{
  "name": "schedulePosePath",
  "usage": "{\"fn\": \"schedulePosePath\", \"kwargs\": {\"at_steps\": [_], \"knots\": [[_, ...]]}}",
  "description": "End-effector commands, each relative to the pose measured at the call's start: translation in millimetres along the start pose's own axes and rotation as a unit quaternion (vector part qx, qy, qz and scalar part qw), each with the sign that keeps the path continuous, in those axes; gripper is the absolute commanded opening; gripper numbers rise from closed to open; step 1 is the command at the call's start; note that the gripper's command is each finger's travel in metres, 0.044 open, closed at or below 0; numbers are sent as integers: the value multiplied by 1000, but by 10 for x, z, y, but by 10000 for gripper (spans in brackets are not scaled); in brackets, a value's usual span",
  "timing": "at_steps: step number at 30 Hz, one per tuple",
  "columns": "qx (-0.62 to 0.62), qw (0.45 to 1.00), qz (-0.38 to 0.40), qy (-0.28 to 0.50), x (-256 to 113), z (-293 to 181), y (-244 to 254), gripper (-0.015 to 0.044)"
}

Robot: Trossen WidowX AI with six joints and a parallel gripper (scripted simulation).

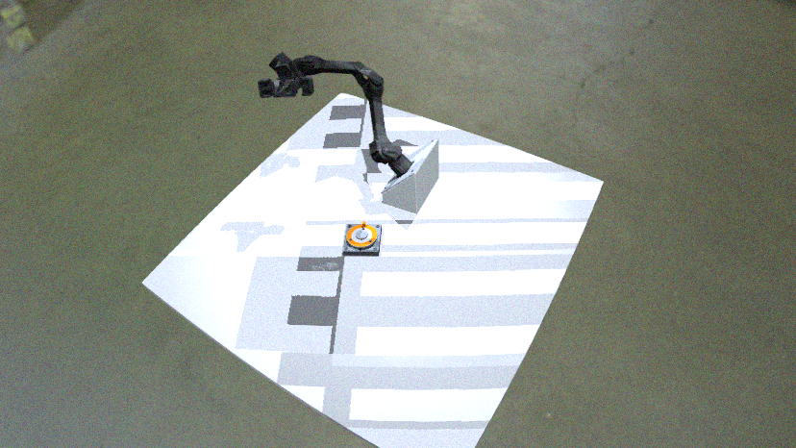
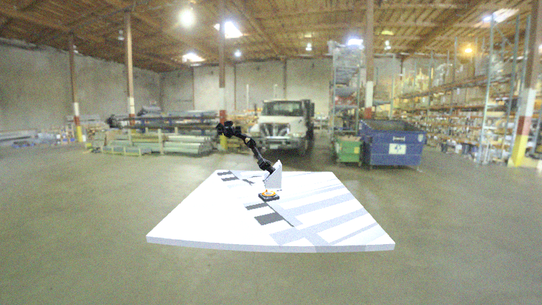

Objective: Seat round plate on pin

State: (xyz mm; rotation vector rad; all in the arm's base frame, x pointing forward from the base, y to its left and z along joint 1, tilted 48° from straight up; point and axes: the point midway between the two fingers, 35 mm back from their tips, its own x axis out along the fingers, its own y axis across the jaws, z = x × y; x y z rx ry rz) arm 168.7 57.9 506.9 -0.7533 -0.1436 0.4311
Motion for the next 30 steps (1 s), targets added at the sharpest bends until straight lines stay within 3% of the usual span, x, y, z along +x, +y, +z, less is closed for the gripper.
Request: {"fn": "schedulePosePath", "kwargs": {"at_steps": [1,9,16,22,24,28,30], "knots": [[103,992,6,77,374,-542,12,0],[271,919,18,286,978,-1789,444,0],[331,822,-3,463,1115,-2707,1045,0],[292,693,-70,656,814,-3595,1782,0],[276,676,-83,679,737,-3695,1872,0],[147,602,-160,768,238,-4097,2223,0],[120,594,-173,777,149,-4140,2256,0]]}}
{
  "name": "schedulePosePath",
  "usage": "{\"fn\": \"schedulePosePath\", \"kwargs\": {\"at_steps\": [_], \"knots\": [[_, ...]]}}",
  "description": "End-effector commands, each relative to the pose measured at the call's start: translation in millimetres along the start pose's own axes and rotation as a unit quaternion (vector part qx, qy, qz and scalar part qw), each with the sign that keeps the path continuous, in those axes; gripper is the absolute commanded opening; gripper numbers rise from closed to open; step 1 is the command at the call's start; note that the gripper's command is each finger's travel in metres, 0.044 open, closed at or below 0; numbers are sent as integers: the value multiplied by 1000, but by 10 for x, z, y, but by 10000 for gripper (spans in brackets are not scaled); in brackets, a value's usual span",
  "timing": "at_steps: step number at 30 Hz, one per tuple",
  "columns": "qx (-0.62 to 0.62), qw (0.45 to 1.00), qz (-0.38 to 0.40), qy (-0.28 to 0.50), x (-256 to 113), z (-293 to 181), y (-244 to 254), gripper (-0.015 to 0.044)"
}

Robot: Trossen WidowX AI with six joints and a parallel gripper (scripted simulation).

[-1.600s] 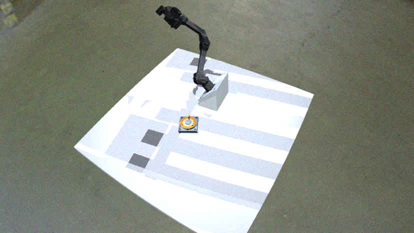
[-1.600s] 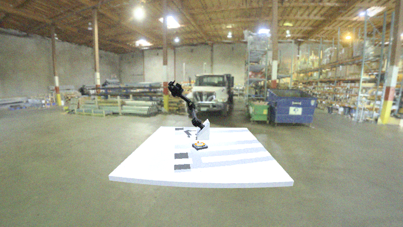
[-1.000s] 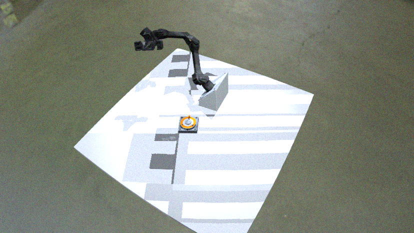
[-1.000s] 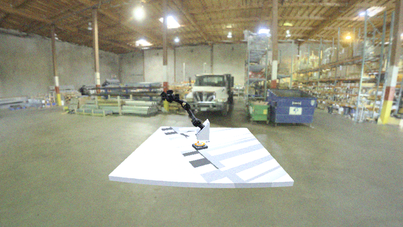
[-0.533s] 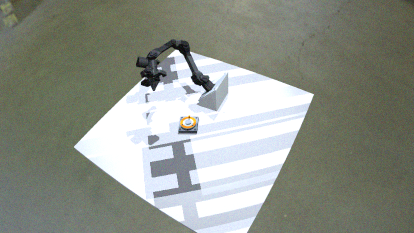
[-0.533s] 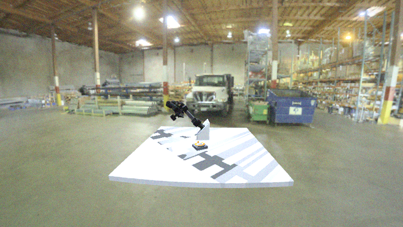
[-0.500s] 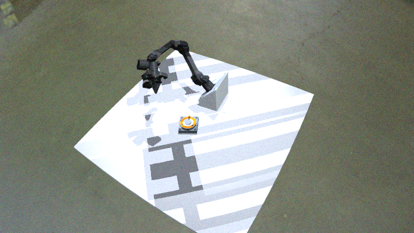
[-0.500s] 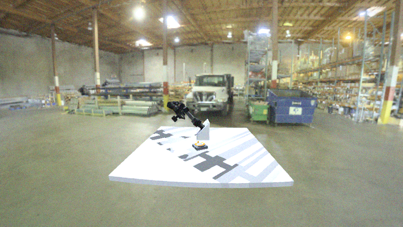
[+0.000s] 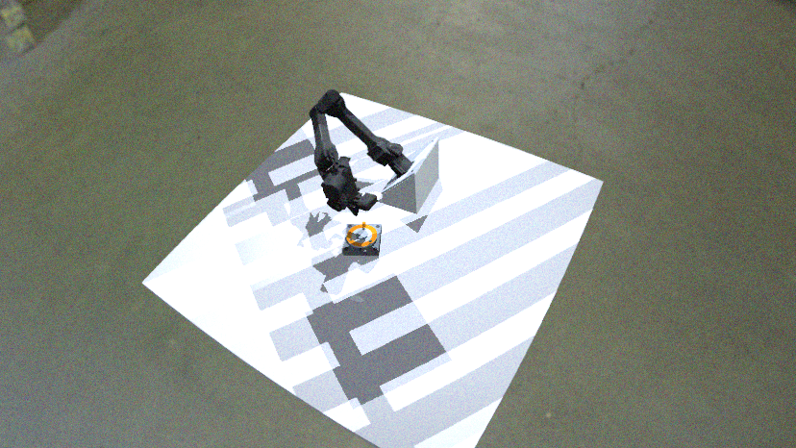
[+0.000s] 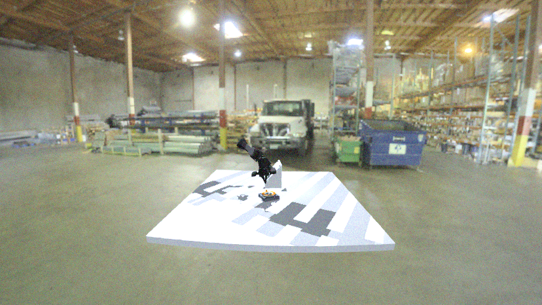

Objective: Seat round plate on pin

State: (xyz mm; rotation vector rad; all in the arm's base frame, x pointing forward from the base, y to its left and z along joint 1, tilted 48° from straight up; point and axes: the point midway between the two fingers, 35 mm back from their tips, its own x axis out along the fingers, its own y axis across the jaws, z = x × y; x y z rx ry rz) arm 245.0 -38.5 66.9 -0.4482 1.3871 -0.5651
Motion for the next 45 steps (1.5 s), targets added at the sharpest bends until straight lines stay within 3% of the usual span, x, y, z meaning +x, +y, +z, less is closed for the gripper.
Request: {"fn": "schedulePosePath", "kwargs": {"at_steps": [1,9,21,45], "knots": [[-15,996,-83,19,178,-216,-44,0],[-15,996,-83,19,205,-199,-65,0],[-14,996,-84,19,641,-200,-165,0],[-15,996,-84,19,684,-352,47,0]]}}
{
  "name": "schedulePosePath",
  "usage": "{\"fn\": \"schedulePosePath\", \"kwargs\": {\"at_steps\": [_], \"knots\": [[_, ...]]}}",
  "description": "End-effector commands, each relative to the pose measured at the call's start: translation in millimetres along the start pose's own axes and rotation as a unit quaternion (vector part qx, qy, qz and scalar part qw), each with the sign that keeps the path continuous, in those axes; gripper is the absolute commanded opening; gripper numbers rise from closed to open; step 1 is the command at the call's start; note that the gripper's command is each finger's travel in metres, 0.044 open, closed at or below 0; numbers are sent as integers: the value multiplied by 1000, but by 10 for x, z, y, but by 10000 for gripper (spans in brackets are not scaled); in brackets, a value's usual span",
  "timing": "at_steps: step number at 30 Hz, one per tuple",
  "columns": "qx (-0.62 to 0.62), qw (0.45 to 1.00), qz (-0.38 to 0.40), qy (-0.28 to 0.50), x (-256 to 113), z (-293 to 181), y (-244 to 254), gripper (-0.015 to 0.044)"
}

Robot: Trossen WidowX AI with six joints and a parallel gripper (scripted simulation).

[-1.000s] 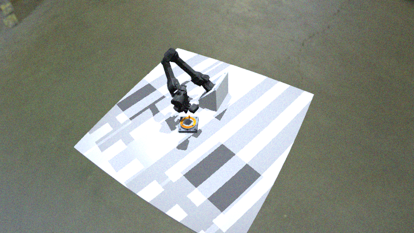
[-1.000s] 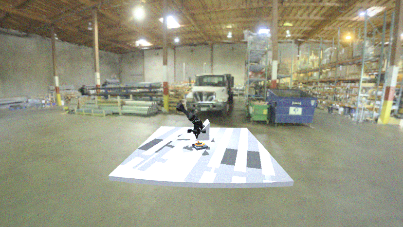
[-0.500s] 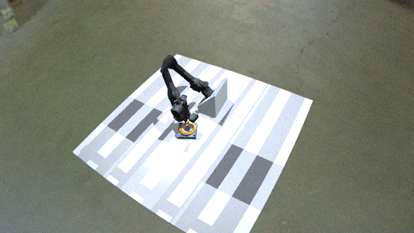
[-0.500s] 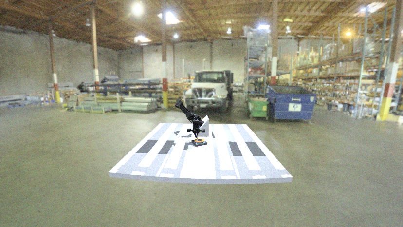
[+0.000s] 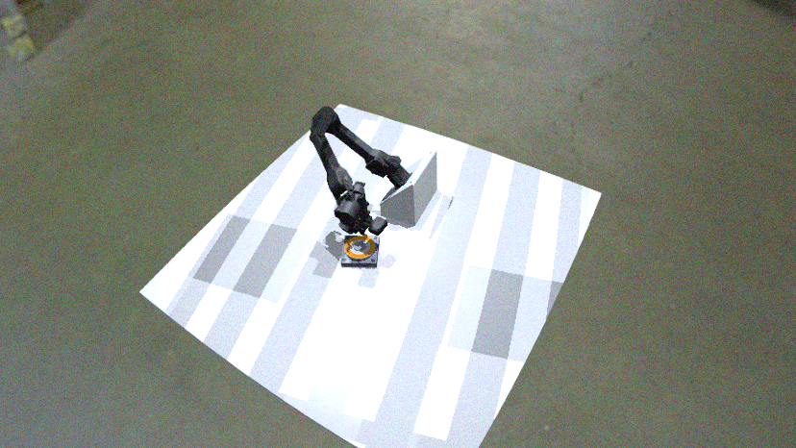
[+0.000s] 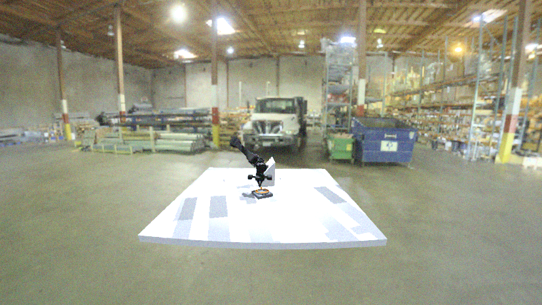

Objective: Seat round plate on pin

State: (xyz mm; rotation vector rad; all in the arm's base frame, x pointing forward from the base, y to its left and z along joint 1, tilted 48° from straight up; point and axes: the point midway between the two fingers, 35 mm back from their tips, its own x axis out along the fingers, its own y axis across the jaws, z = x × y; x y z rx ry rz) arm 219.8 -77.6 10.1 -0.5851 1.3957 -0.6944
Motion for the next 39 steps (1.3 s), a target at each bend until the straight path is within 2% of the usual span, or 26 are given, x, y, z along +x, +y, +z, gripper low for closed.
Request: {"fn": "schedulePosePath", "kwargs": {"at_steps": [1,39], "knots": [[-1,1000,1,4,13,-37,53,0],[-1,1000,2,3,2,53,495,0]]}}
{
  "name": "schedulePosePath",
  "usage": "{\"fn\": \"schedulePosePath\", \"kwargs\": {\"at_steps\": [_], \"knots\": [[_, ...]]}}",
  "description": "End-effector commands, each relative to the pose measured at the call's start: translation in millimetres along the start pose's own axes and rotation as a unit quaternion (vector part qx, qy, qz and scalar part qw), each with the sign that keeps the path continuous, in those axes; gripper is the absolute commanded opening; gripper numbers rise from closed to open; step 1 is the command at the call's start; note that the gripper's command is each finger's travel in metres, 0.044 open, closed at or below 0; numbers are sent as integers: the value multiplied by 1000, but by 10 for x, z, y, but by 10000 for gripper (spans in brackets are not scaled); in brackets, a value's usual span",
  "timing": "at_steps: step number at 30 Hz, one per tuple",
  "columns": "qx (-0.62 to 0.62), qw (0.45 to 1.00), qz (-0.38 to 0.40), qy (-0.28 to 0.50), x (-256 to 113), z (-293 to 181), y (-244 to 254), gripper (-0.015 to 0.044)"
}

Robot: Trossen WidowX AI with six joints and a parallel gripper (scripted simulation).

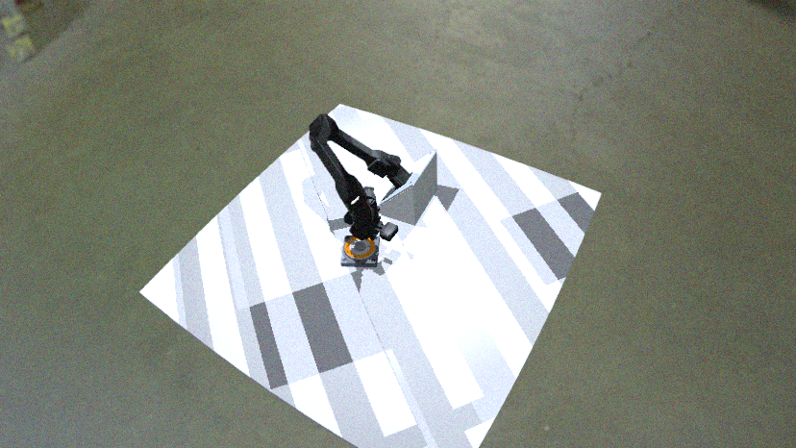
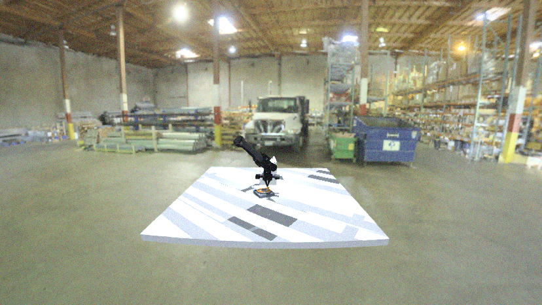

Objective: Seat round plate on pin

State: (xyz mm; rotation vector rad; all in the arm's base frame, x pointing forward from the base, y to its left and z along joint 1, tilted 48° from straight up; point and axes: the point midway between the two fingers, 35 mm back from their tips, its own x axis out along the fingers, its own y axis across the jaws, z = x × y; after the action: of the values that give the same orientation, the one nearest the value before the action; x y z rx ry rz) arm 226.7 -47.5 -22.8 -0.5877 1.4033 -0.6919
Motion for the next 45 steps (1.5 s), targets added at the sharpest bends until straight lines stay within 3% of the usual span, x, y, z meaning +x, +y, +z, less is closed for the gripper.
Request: {"fn": "schedulePosePath", "kwargs": {"at_steps": [1,45], "knots": [[2,1000,2,1,-1,35,56,0],[3,1000,2,-1,-36,539,246,0]]}}
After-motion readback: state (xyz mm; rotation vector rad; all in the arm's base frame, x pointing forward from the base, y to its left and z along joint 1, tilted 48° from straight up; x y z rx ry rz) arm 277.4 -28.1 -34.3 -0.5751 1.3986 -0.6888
